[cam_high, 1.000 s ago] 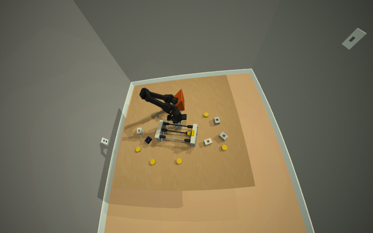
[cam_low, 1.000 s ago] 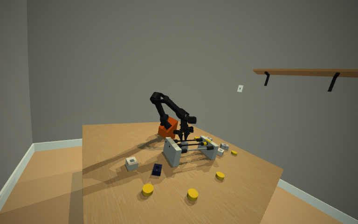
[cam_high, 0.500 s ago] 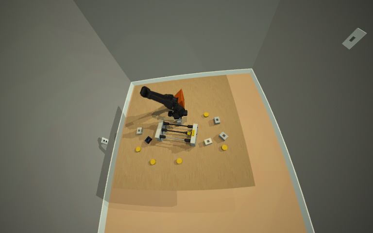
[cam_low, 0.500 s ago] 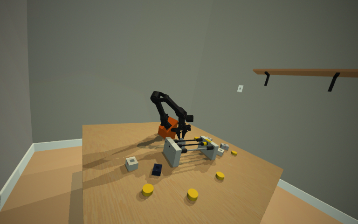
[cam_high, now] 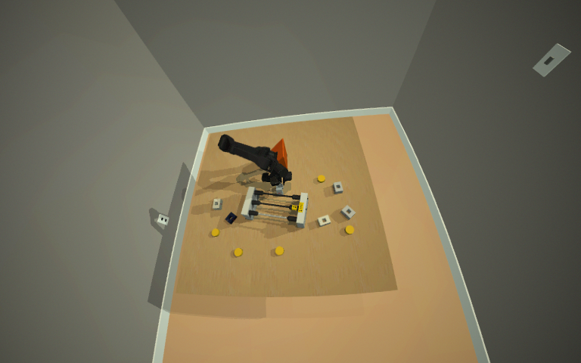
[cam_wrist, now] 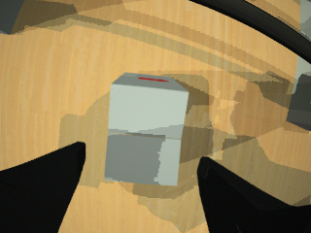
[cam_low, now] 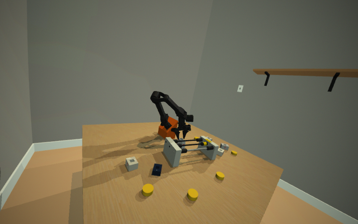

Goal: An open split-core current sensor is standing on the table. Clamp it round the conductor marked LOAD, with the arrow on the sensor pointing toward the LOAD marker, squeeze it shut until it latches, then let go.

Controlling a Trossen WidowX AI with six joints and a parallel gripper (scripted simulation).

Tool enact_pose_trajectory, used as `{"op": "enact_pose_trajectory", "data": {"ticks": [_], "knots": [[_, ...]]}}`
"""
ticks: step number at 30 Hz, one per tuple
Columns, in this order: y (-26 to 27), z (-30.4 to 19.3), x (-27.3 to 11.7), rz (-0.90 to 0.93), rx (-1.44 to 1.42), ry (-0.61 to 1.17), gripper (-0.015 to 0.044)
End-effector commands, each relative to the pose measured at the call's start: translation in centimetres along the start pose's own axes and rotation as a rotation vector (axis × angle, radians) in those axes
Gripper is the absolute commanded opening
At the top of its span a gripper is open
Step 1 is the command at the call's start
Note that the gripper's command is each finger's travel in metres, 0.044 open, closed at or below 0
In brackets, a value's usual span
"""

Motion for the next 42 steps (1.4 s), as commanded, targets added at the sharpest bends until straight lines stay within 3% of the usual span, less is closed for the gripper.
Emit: {"op": "enact_pose_trajectory", "data": {"ticks": [1, 6, 11, 28, 42], "knots": [[0.1, 0.0, -0.7, 0.004, -0.001, 0.001, 0.0326], [0.0, -0.5, -5.3, 0.004, 0.000, 0.005, 0.0326], [0.0, -0.3, -5.5, 0.001, -0.061, 0.015, 0.0320], [0.8, 3.6, -4.8, 0.156, -1.543, 0.245, 0.0320], [0.8, 3.6, -4.2, 0.159, -1.558, 0.245, 0.0320]]}}
Point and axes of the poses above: the point midway between the two fingers, 35 mm back from their tips, its own x axis out along the fingers, its own y axis across the jaws, z = x × y, the point moved 1 cm from there along -x, back along the fingers, and after that the axes turned 13 degrees about x, right-handed, at the moved point
